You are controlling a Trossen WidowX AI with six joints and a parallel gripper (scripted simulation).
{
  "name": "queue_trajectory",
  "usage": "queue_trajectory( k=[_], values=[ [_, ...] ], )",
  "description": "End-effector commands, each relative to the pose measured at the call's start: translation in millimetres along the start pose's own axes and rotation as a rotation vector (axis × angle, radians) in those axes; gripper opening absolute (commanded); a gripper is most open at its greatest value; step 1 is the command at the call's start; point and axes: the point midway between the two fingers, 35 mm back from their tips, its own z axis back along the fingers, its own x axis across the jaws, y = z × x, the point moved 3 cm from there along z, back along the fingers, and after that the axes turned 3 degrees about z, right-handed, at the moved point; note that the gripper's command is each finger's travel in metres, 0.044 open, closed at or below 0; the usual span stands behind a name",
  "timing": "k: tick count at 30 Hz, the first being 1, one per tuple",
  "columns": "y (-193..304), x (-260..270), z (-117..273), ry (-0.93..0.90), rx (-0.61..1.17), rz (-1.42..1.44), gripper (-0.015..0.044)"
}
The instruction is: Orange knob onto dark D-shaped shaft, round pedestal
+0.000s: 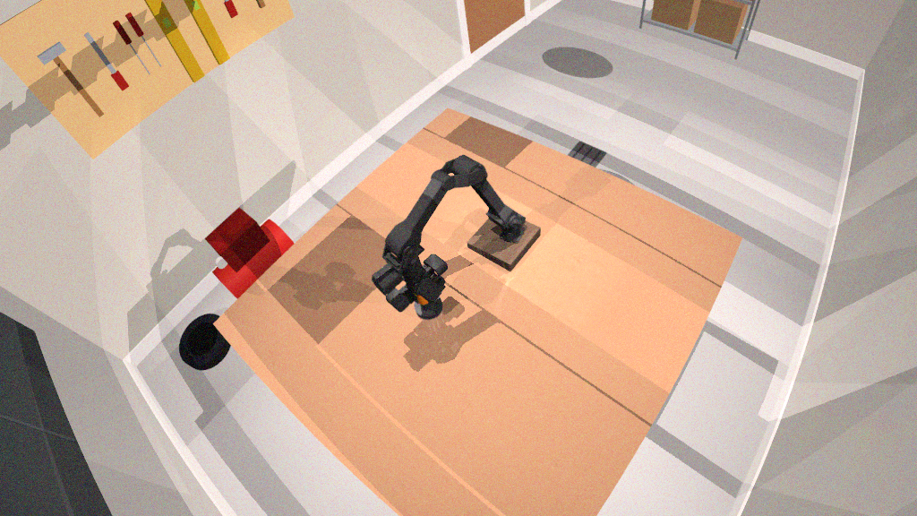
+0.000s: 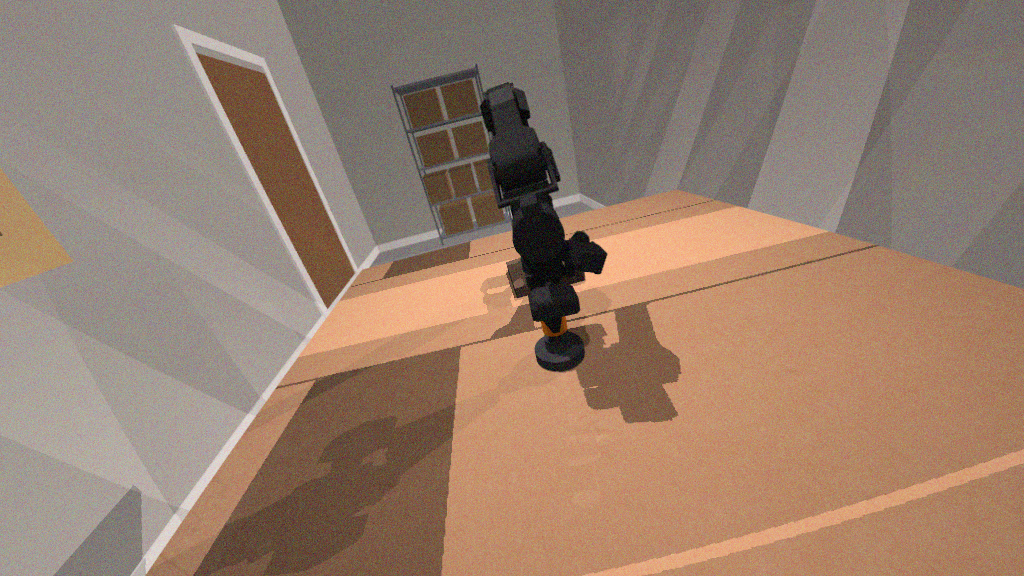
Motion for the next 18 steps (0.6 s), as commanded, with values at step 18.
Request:
queue_trajectory(
  k=[18],
  values=[
    [-1.0,3.5,5.9,0.011,0.0,0.211,0.0]
  ],
)
